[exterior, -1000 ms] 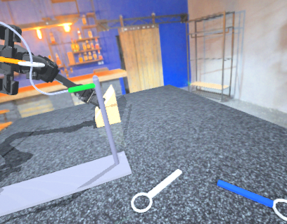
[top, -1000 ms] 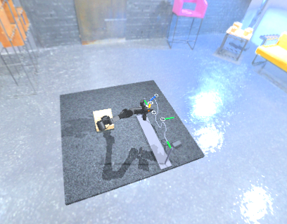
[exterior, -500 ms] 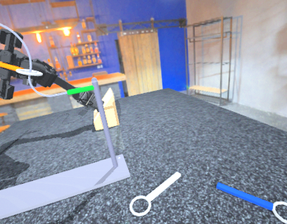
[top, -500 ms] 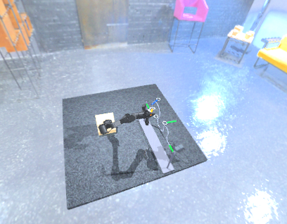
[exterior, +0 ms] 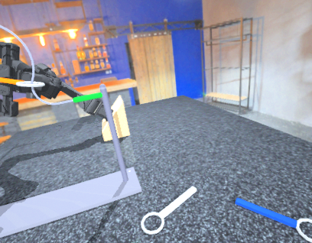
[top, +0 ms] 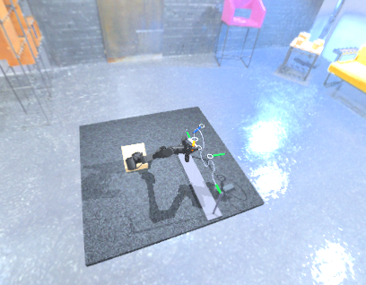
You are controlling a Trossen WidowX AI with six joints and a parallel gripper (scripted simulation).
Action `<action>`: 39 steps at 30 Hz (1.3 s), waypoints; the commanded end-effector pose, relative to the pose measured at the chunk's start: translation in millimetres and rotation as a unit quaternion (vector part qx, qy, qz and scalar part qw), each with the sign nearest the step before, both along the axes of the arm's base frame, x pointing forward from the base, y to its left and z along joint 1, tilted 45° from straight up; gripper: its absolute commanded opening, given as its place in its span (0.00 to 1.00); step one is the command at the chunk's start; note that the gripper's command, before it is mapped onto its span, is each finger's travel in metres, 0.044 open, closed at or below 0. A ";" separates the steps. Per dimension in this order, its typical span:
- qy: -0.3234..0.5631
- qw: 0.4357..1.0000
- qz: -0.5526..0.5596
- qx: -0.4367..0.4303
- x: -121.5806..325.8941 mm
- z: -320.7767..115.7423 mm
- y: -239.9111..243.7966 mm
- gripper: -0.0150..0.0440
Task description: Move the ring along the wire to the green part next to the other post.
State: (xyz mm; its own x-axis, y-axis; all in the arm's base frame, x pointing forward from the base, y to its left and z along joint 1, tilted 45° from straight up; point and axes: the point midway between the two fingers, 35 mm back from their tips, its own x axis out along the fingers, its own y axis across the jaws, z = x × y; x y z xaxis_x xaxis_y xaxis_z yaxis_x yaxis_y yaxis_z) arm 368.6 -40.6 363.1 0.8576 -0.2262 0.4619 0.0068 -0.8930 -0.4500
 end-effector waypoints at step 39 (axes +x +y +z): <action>-0.027 0.887 0.027 0.460 -1.6 -122.4 -82.0 0.00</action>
